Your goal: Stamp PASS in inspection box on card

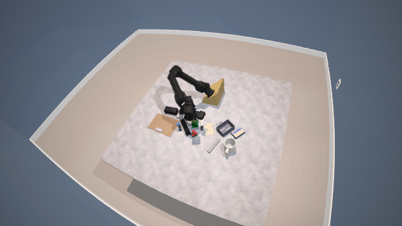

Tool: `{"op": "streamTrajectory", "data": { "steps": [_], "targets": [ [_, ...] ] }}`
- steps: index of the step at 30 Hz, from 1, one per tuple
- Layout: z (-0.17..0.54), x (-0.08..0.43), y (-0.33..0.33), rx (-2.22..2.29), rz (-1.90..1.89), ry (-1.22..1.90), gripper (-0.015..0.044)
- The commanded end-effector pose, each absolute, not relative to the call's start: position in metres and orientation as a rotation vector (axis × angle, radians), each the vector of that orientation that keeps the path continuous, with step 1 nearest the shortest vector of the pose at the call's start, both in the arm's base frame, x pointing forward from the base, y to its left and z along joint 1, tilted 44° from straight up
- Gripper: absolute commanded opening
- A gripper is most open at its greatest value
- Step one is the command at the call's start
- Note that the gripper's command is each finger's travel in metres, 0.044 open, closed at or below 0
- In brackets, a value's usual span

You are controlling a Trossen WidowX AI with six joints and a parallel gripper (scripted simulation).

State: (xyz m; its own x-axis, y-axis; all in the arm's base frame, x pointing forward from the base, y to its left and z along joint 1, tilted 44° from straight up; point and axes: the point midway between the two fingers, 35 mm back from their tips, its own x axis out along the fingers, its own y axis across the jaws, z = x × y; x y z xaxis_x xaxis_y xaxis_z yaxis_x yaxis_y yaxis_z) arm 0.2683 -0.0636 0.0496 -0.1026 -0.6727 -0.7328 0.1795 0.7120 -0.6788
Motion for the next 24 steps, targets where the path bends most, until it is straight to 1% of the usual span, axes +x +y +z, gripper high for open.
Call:
{"op": "streamTrajectory", "data": {
  "steps": [1,24],
  "targets": [
    [0.047,0.267,-0.066,-0.431,-0.755,1.515,0.0000],
    [0.036,0.265,-0.077,-0.432,-0.755,1.515,0.0000]
  ]
}}
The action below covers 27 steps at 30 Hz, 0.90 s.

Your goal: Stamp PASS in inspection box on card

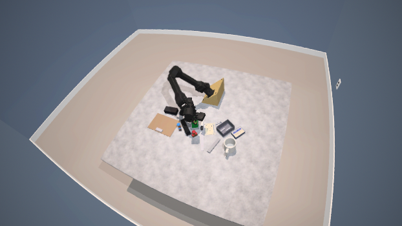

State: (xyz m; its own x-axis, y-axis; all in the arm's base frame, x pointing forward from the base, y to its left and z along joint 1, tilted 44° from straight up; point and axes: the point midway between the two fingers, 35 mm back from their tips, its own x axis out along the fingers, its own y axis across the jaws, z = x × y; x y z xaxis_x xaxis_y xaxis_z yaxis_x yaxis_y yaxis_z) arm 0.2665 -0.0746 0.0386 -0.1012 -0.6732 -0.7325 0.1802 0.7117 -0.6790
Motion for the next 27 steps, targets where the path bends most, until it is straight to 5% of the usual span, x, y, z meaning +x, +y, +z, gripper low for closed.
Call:
{"op": "streamTrajectory", "data": {
  "steps": [1,27],
  "targets": [
    [0.0360,0.2652,-0.0774,-0.432,-0.755,1.515,0.0000],
    [0.0279,0.2630,-0.0856,-0.429,-0.761,1.512,0.0000]
  ]
}}
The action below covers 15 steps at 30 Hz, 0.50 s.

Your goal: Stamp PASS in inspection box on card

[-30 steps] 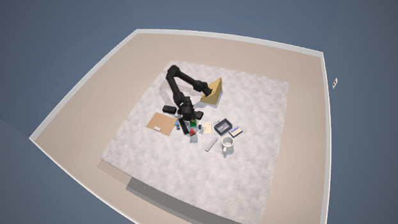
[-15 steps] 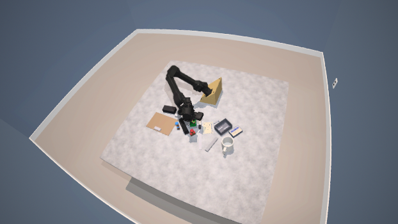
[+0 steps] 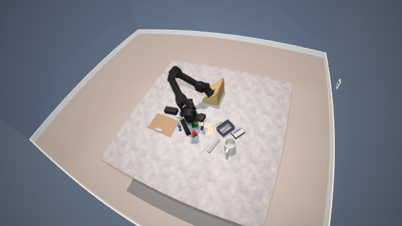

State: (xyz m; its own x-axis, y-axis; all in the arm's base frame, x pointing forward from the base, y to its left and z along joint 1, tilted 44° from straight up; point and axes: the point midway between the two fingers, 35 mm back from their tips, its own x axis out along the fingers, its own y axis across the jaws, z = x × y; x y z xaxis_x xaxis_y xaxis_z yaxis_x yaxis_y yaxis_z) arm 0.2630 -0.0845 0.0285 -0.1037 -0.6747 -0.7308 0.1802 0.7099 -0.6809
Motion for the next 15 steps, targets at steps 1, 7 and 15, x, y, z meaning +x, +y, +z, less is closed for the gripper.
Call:
{"op": "streamTrajectory", "data": {
  "steps": [1,7,15],
  "targets": [
    [0.0279,0.2630,-0.0856,-0.429,-0.761,1.512,0.0000],
    [0.0270,0.2628,-0.0865,-0.429,-0.761,1.512,0.0000],
    [0.0257,0.2626,-0.0877,-0.429,-0.761,1.512,0.0000]
  ]
}}
